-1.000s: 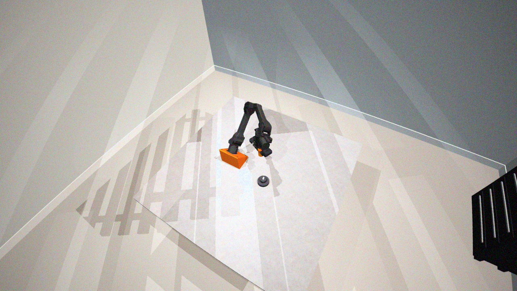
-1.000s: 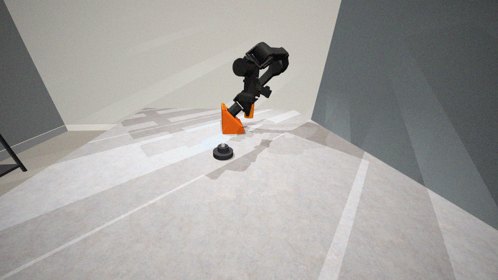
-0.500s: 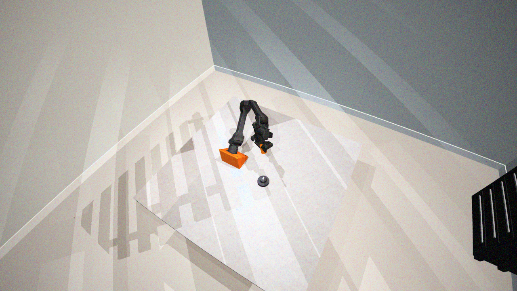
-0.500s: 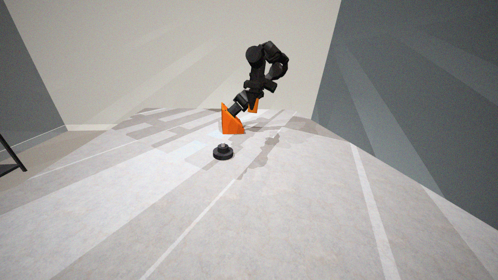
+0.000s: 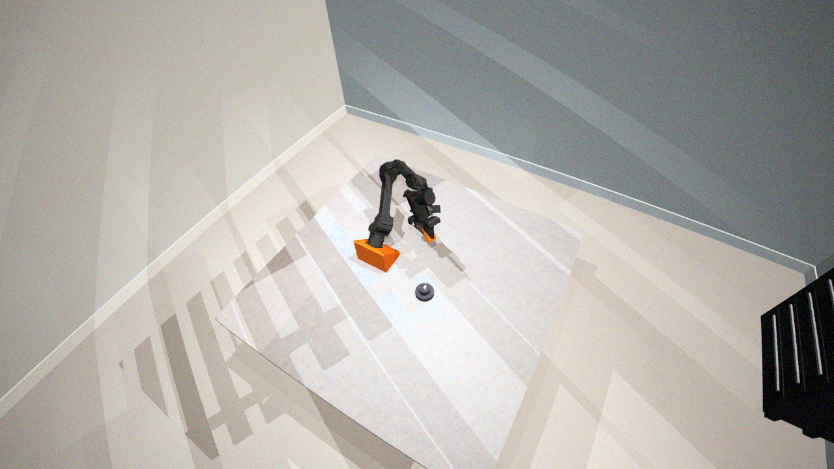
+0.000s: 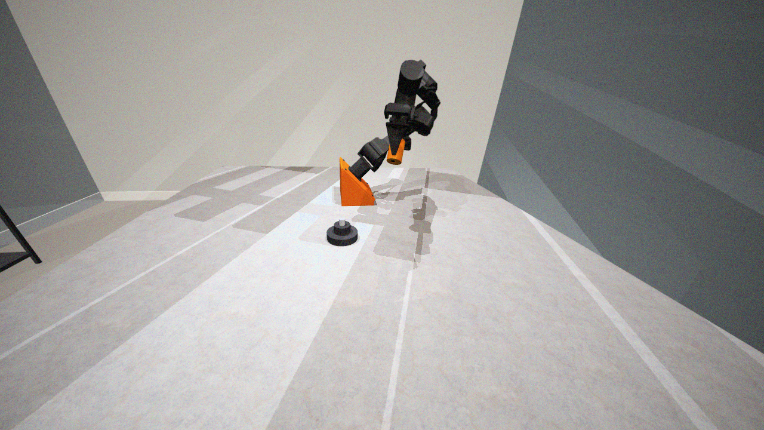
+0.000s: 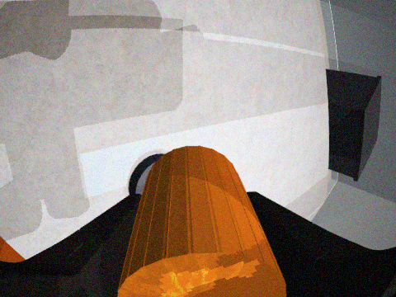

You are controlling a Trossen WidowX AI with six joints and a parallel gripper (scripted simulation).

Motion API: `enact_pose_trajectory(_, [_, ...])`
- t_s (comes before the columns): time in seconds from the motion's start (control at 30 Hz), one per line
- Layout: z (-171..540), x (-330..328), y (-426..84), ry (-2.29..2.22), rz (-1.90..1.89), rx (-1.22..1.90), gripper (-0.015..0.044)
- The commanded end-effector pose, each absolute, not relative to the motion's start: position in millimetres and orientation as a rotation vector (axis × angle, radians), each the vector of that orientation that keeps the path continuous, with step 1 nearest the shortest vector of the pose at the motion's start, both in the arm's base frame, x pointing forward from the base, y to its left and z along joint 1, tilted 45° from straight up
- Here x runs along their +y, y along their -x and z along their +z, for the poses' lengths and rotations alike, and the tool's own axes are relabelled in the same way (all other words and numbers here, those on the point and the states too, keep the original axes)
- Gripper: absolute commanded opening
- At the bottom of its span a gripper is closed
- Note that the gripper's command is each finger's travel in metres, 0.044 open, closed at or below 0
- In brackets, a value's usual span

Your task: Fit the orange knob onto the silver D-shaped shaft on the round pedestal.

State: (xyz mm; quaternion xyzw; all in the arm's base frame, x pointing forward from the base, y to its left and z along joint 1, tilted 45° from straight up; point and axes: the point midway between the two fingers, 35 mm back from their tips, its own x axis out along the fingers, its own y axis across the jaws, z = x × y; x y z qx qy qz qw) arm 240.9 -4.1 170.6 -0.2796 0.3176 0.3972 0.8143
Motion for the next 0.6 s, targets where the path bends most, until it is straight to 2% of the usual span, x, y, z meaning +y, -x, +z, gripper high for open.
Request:
enact_pose_trajectory(0.0, [180.9, -6.3, -243.3, 0.627, 0.760, 0.646, 0.0000])
enact_pose_trajectory(0.57, [206.8, -10.8, -249.8, 0.679, 0.546, 0.555, 0.0000])
